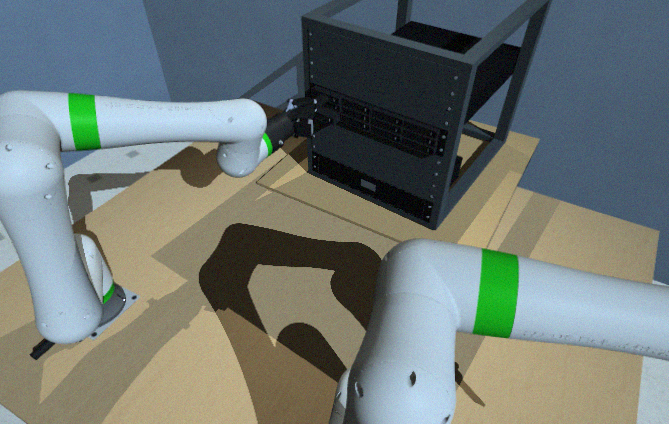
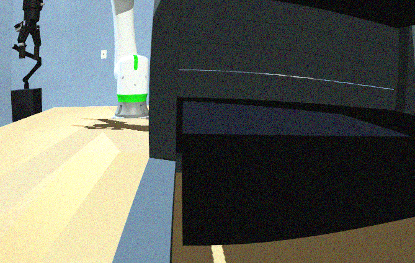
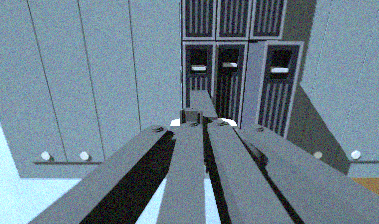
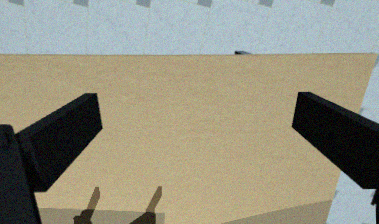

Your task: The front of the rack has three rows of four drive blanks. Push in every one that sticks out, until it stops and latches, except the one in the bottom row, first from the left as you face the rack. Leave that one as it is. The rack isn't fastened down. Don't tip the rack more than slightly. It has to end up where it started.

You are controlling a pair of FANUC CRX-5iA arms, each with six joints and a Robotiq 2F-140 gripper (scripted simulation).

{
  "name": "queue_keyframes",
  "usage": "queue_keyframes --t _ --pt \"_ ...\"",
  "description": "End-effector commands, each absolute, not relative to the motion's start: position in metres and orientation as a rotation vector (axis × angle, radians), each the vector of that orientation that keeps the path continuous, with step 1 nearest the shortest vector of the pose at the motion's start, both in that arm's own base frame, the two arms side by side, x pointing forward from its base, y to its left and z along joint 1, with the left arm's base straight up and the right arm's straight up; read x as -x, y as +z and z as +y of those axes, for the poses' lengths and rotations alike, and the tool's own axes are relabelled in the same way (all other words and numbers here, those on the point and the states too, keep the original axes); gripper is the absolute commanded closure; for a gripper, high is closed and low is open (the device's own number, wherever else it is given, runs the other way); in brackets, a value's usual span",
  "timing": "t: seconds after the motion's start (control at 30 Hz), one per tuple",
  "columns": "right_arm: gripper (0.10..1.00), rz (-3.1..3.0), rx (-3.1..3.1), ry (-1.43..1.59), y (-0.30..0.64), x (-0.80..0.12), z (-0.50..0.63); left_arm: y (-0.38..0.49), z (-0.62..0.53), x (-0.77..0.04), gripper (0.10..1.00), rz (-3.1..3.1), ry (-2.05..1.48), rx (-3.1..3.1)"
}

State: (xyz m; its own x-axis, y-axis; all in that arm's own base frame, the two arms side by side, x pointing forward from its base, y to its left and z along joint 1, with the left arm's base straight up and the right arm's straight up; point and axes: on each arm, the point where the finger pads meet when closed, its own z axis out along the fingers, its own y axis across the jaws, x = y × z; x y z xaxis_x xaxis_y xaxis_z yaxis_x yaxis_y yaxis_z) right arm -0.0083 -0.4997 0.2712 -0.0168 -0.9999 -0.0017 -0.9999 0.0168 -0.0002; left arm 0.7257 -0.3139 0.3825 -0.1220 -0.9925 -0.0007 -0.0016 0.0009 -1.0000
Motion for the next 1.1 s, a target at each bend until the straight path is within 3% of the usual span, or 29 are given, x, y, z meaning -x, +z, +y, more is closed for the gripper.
queue_keyframes --t 0.0,1.07 --pt "0.098 2.24 2.203 0.0 0.272 0.0084 -0.4999 0.3838 -0.314 -0.7264 0.999 1.299 -1.299 1.149" --pt "0.098 2.24 2.203 0.0 0.272 0.0084 -0.4999 0.3839 -0.3146 -0.7322 0.999 1.299 -1.299 1.149"
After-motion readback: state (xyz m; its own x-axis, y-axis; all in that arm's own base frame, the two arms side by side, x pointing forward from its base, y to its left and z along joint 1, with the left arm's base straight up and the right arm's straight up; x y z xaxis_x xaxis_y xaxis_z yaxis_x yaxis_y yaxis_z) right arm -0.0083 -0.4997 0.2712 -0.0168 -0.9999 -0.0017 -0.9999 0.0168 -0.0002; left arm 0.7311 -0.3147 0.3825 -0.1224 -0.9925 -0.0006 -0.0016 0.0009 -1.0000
